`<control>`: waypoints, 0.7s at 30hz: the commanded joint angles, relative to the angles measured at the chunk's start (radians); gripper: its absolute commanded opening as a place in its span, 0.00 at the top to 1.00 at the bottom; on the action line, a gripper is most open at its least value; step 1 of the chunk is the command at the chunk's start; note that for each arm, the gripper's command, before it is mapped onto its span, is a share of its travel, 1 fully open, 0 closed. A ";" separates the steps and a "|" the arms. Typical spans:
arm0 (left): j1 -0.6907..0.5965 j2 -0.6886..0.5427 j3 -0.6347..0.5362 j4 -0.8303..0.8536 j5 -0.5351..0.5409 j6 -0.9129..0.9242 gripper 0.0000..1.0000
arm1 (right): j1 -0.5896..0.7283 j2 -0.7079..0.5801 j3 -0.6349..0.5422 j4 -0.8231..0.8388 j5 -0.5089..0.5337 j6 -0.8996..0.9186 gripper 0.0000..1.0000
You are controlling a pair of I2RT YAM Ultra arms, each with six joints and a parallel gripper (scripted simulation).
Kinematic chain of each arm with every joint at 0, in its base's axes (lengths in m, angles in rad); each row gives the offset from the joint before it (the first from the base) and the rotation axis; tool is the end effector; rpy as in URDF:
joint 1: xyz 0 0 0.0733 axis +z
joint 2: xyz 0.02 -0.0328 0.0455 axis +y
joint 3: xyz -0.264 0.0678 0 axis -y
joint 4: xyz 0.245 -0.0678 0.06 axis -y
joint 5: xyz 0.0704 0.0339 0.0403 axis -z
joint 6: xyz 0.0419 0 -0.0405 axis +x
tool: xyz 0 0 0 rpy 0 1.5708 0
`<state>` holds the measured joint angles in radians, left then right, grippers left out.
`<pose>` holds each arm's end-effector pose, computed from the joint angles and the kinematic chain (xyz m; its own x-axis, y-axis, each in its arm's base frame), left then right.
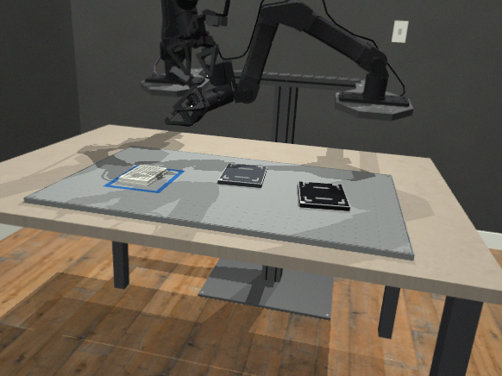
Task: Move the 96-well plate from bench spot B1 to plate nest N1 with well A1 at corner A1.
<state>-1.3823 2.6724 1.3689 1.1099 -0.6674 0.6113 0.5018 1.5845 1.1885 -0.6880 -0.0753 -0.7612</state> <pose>0.1164 -0.4658 -0.0024 0.3480 0.5817 -0.7353 0.5593 0.5006 0.6607 0.2830 0.1601 0.2444 -0.2089 -0.8992 -0.3845 -0.9041 0.3274 -0.2745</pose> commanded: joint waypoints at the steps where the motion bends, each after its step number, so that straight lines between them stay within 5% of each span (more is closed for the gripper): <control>1: 0.003 -0.021 -0.016 0.022 0.022 -0.020 0.00 | -0.089 0.068 0.038 0.077 -0.063 -0.265 0.00; 7: 0.020 -0.087 -0.114 0.064 0.112 -0.097 0.00 | -0.347 0.264 0.069 0.153 -0.161 -0.597 0.00; 13: 0.060 -0.280 -0.398 0.136 0.270 -0.244 0.00 | -0.610 0.474 0.091 0.211 -0.276 -0.940 0.00; 17: 0.093 -0.419 -0.603 0.176 0.373 -0.324 0.00 | -0.669 0.586 0.110 0.185 -0.343 -1.090 0.00; 21: 0.112 -0.476 -0.685 0.202 0.440 -0.359 0.00 | -0.658 0.619 0.132 0.151 -0.364 -1.154 0.00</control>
<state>-1.2823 2.2501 0.7620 1.2697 -0.3332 0.3264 -0.1837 2.1960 1.2736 -0.5053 -0.3607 -1.7840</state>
